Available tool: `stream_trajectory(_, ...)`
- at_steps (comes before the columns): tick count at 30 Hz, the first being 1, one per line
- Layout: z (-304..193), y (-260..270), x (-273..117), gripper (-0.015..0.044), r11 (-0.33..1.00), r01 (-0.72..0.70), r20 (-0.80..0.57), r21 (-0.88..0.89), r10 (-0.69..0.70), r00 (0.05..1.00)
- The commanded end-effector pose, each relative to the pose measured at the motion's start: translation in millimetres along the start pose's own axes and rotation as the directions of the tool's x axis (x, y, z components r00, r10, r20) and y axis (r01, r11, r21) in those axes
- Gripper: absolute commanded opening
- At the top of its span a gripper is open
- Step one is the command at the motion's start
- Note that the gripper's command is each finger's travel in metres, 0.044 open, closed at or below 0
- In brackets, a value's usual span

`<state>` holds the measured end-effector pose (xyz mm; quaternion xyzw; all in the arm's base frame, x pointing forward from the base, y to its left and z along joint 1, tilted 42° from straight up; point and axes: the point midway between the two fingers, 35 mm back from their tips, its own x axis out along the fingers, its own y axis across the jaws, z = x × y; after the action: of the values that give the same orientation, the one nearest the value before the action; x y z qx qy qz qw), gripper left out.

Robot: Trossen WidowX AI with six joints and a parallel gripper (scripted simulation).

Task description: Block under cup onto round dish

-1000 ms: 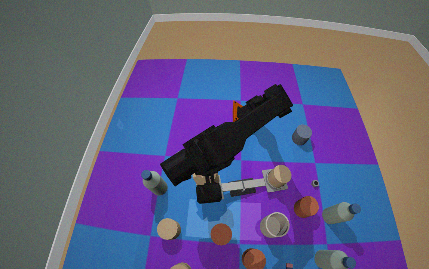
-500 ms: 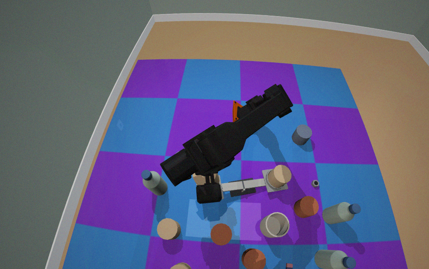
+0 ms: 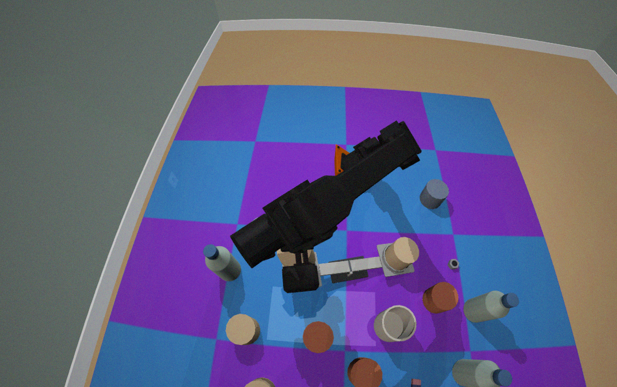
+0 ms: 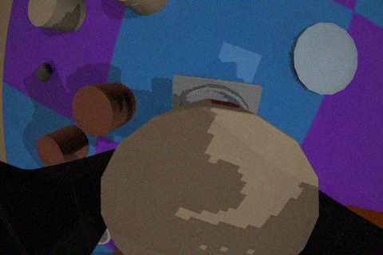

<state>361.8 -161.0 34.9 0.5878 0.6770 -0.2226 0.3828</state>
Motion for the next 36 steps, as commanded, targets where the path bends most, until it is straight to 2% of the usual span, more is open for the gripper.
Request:
stream_trajectory(1,0.2,-0.1,-0.2,0.0,1.0,-0.001,0.001,0.001,0.001,1.0)
stream_trajectory(13,7.2,-6.9,1.1,0.0,1.0,0.002,0.003,0.001,-0.002,1.0)
stream_trajectory(24,91.5,-135.6,34.0,0.0,0.999,0.042,0.006,0.007,-0.042,0.999)
stream_trajectory(32,112.3,-234.0,74.0,0.0,0.998,0.061,-0.034,-0.004,-0.061,0.998)
stream_trajectory(36,112.4,-250.8,82.5,0.0,0.998,0.062,-0.045,-0.007,-0.063,0.997)
